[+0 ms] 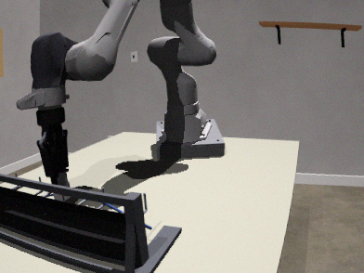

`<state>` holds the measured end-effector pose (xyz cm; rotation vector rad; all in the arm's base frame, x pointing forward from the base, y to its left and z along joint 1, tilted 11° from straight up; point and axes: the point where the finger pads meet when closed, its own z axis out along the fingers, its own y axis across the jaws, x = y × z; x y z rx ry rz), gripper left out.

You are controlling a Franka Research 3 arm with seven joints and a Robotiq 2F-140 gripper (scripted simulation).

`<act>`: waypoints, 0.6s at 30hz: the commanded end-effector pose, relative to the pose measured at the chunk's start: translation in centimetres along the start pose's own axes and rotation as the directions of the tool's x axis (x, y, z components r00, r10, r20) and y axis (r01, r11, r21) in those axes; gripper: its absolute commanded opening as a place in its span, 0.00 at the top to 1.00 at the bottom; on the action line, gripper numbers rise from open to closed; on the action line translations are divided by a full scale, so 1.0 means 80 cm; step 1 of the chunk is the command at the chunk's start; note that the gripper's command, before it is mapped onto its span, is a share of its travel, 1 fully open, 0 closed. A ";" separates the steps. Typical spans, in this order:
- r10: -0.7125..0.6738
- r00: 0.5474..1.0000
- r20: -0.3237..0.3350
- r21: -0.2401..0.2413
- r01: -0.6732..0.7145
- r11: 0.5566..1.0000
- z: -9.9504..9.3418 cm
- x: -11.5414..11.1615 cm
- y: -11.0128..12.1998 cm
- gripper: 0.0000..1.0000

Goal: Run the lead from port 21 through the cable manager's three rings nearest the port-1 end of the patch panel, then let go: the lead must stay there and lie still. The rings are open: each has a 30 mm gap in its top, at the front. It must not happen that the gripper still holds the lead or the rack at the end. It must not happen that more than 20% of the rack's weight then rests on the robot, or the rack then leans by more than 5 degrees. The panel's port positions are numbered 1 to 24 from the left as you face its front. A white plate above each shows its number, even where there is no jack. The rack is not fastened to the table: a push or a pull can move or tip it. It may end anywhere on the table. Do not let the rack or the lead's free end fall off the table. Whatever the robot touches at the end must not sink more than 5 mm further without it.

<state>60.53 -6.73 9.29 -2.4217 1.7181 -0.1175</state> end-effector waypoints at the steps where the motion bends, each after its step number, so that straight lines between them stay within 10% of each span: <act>1: -0.002 1.000 -0.002 0.005 0.002 1.000 0.000 0.002 -0.002 0.80; 3: -0.002 1.000 -0.002 0.005 0.002 1.000 0.000 0.002 -0.002 0.80; 4: -0.002 1.000 -0.002 0.005 0.002 1.000 0.000 0.002 -0.002 1.00; 18: -0.002 1.000 -0.002 0.005 0.002 1.000 0.000 0.002 -0.002 1.00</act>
